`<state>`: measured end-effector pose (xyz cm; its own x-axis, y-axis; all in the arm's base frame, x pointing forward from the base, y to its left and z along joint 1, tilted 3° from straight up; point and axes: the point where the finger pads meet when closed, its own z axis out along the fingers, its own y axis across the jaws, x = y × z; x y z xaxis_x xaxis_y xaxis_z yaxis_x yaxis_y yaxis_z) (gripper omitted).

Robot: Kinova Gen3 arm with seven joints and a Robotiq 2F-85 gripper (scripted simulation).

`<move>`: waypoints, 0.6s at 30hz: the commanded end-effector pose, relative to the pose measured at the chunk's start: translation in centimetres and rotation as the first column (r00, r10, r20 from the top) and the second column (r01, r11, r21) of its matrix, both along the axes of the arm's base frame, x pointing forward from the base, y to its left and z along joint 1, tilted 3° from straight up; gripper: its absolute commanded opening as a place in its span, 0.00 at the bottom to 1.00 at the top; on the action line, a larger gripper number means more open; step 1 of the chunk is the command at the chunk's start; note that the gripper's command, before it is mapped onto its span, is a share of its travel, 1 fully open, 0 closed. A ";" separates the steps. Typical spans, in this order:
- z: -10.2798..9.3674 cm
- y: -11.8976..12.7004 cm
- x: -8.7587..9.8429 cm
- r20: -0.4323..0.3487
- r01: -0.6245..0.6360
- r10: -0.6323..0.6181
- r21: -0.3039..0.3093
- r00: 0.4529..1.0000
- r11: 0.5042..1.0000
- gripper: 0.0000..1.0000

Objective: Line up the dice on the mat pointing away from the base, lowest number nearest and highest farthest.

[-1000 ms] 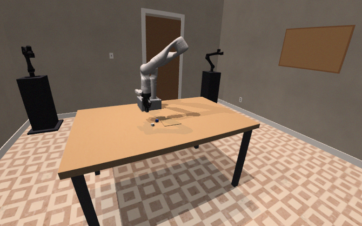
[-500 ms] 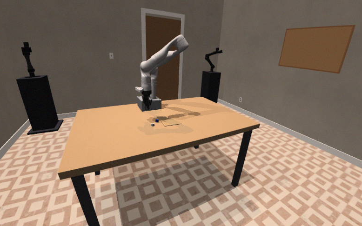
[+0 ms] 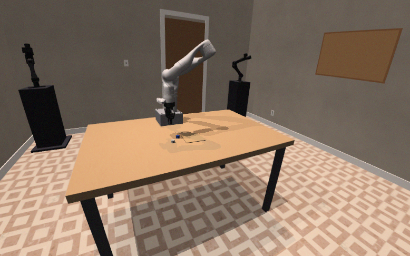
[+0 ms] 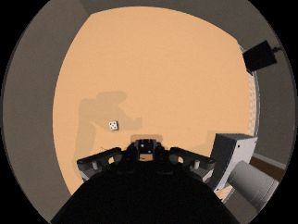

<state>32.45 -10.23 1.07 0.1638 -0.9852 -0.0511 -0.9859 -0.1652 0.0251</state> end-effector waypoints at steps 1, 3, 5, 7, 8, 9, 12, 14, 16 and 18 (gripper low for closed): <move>0.2 2.8 0.8 0.003 -0.021 0.021 0.002 1.000 1.000 0.15; 0.4 4.9 1.2 0.002 -0.009 0.009 0.001 1.000 1.000 0.15; 0.5 7.1 1.4 0.002 0.003 -0.003 0.001 1.000 1.000 0.15; 0.7 9.2 1.5 0.001 0.015 -0.015 0.000 1.000 1.000 0.15; 0.7 10.1 1.5 0.001 0.021 -0.021 0.000 1.000 1.000 0.15; 0.8 11.0 1.5 0.001 0.026 -0.026 0.000 1.000 1.000 0.15; 0.9 13.1 1.4 0.000 0.038 -0.038 0.001 0.999 0.999 0.15; 0.9 13.1 1.4 0.000 0.038 -0.038 0.001 0.999 0.999 0.15; 1.0 13.8 1.3 -0.001 0.042 -0.042 0.001 0.999 0.999 0.15; 1.0 14.1 1.3 -0.001 0.044 -0.044 0.001 0.999 0.999 0.15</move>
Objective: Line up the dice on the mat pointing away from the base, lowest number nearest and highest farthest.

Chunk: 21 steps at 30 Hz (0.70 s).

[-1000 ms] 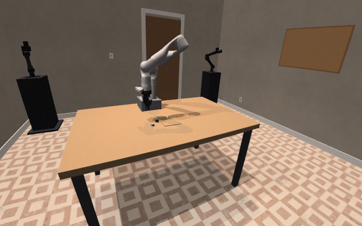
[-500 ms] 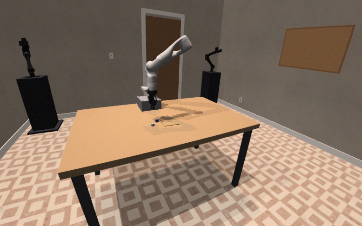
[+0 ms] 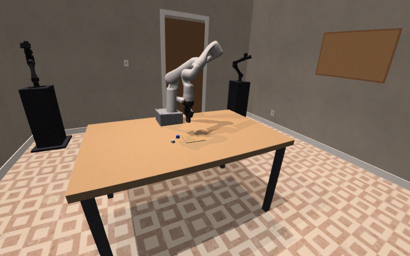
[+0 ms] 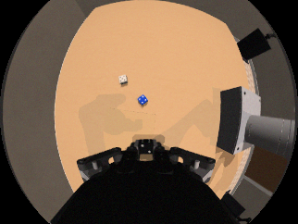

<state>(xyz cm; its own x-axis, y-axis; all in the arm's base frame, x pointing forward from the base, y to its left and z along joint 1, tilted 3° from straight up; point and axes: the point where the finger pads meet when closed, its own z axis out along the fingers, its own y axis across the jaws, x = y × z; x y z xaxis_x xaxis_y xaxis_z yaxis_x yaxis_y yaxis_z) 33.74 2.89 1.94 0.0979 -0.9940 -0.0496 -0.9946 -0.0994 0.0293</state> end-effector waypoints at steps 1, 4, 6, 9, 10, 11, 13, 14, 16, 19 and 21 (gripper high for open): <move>0.1 1.1 0.0 0.003 -0.022 0.022 0.003 1.000 1.000 0.15; 0.1 1.1 0.0 0.003 -0.022 0.022 0.003 1.000 1.000 0.15; 0.1 1.1 0.0 0.003 -0.022 0.022 0.003 1.000 1.000 0.15; 0.1 1.1 0.0 0.003 -0.022 0.022 0.003 1.000 1.000 0.15; 0.1 1.1 0.0 0.003 -0.022 0.022 0.003 1.000 1.000 0.15; 0.1 1.1 0.0 0.003 -0.022 0.022 0.003 1.000 1.000 0.15; 0.1 1.1 0.0 0.003 -0.022 0.022 0.003 1.000 1.000 0.15; 0.1 1.1 0.0 0.003 -0.022 0.022 0.003 1.000 1.000 0.15; 0.1 1.1 0.0 0.003 -0.022 0.022 0.003 1.000 1.000 0.15; -0.2 1.1 0.0 0.003 -0.022 0.022 0.003 1.000 1.000 0.15; -0.6 1.1 0.0 0.003 -0.022 0.022 0.003 1.000 1.000 0.15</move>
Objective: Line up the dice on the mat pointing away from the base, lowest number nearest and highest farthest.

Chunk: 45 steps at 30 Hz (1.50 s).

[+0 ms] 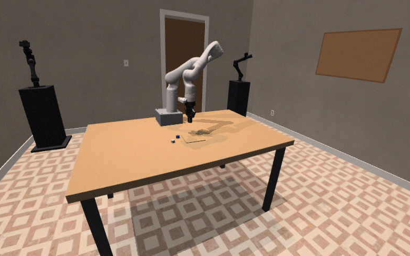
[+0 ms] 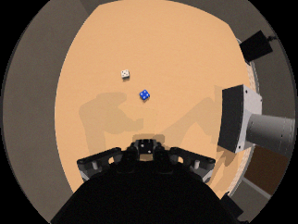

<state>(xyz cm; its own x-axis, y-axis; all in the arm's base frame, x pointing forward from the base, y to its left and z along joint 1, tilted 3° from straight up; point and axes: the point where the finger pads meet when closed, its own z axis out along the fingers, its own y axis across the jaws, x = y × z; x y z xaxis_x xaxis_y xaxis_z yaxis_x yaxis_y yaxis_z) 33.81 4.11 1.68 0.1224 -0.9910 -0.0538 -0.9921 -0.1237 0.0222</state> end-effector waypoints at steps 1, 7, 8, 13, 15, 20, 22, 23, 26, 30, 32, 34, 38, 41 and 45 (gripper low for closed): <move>-0.5 -0.1 -0.1 -0.003 0.002 -0.002 -0.002 1.000 1.000 0.15; -2.7 0.0 -0.2 -0.003 0.002 -0.002 -0.002 1.000 1.000 0.15; -2.7 0.0 -0.2 -0.003 0.002 -0.002 -0.002 1.000 1.000 0.15; -4.6 0.1 -0.2 -0.003 0.002 -0.002 -0.002 1.000 1.000 0.15; -5.6 0.2 -0.3 -0.003 0.002 -0.002 -0.002 1.000 1.000 0.15; -7.6 0.3 -0.3 -0.003 0.002 -0.002 -0.002 1.000 1.000 0.15; -8.2 0.3 -0.3 -0.003 0.002 -0.002 -0.002 1.000 1.000 0.15; -8.5 0.3 -0.3 -0.003 0.002 -0.002 -0.002 1.000 1.000 0.15; -8.7 0.3 -0.3 -0.003 0.002 -0.002 -0.002 1.000 1.000 0.15; -9.1 0.3 -0.4 -0.003 0.002 -0.002 -0.002 1.000 1.000 0.15; -9.2 0.3 -0.4 -0.003 0.002 -0.002 -0.002 1.000 1.000 0.15; -9.2 0.3 -0.4 -0.003 0.002 -0.002 -0.002 1.000 1.000 0.15; -9.2 0.3 -0.4 -0.003 0.002 -0.002 -0.002 1.000 1.000 0.15; -9.2 0.3 -0.4 -0.003 0.002 -0.002 -0.002 1.000 1.000 0.15; -9.2 0.3 -0.4 -0.003 0.002 -0.002 -0.002 1.000 1.000 0.15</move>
